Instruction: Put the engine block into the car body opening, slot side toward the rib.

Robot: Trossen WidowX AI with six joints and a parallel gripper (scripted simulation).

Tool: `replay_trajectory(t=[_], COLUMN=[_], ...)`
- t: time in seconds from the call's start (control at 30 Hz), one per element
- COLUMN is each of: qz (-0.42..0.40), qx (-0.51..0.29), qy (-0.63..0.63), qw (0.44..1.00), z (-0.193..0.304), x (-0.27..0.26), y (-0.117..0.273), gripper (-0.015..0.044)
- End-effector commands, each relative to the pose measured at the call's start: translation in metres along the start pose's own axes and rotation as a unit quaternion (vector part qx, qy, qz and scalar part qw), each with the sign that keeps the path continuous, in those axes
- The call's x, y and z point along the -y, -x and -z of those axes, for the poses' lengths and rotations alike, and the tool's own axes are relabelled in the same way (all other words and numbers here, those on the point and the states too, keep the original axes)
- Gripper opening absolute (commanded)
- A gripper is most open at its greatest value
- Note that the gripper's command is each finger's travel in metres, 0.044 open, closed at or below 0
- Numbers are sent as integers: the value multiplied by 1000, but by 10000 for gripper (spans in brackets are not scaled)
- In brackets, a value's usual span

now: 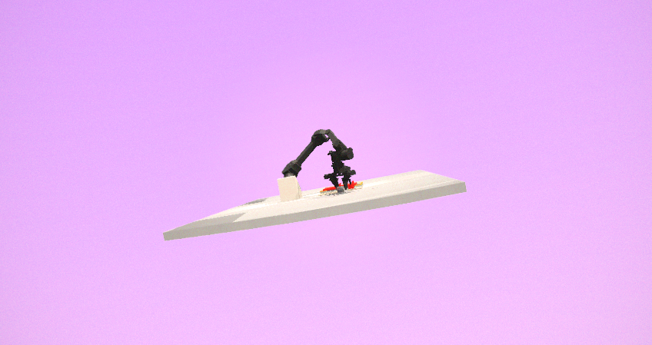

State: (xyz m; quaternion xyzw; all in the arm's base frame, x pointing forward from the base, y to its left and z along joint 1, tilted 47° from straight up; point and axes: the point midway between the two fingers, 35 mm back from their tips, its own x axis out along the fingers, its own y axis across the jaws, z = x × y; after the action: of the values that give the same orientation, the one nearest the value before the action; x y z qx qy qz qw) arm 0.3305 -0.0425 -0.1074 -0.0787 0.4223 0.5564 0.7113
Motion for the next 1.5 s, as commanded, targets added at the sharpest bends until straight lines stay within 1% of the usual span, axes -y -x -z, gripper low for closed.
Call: replay_trajectory(t=[0.0, 0.6, 1.2, 1.37, 1.47], qz=[4, 6, 4, 4, 5], qx=[0, -2, -1, -1, -1], qy=[2, 1, 2, 2, 2], qw=[1000, 1000, 1000, 1000, 1000], z=[-1, -1, -1, 0, 12], x=[4, 9, 3, 3, 11], y=[12, 67, 125, 125, 112], gripper=[0, 0, 0, 0, 0])
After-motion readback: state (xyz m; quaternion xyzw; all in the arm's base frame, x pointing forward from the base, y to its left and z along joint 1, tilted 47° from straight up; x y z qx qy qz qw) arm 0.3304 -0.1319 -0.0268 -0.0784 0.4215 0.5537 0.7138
